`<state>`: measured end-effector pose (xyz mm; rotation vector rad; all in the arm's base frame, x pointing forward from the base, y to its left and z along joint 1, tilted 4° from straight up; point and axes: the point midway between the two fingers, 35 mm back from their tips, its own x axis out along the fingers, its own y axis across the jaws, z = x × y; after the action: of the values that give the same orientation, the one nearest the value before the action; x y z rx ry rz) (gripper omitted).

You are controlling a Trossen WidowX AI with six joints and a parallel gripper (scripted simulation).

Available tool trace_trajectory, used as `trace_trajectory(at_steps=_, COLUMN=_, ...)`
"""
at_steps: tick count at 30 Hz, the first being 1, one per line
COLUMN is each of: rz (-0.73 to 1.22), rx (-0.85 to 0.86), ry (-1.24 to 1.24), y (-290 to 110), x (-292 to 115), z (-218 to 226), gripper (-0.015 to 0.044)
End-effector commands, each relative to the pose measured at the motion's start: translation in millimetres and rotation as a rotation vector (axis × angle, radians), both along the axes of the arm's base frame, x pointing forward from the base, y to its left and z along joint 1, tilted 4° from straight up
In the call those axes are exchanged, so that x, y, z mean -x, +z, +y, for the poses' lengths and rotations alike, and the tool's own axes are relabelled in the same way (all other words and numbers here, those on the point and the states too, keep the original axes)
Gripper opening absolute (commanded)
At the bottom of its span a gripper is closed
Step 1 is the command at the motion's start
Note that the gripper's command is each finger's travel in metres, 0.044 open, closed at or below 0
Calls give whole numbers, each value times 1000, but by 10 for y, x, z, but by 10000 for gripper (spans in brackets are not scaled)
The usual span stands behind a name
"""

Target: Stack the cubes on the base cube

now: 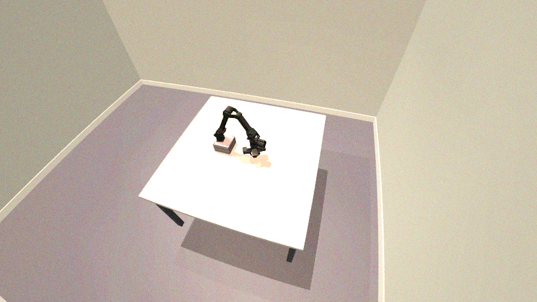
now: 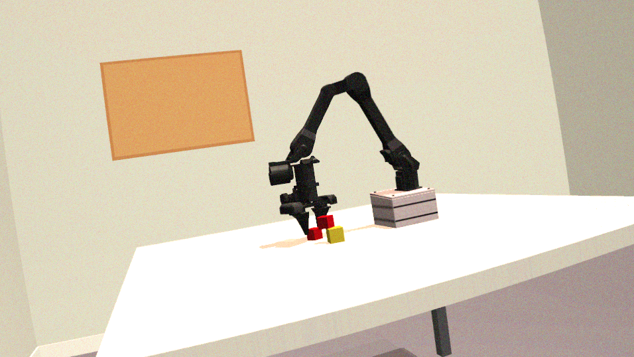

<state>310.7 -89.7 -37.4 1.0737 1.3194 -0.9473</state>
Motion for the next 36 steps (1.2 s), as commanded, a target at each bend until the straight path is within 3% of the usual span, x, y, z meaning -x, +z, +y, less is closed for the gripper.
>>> trace_trajectory(at_steps=1, rz=5, rx=-5, ry=-3, y=-26, x=21, z=12, gripper=186)
trace_trajectory(at_steps=4, rz=5, rx=-5, ry=-3, y=-26, x=21, z=12, gripper=107)
trace_trajectory(at_steps=5, rz=5, rx=-5, ry=-3, y=-26, x=21, z=12, gripper=105)
trace_trajectory(at_steps=36, rz=5, rx=-4, ry=-3, y=830, x=13, z=-53, gripper=105)
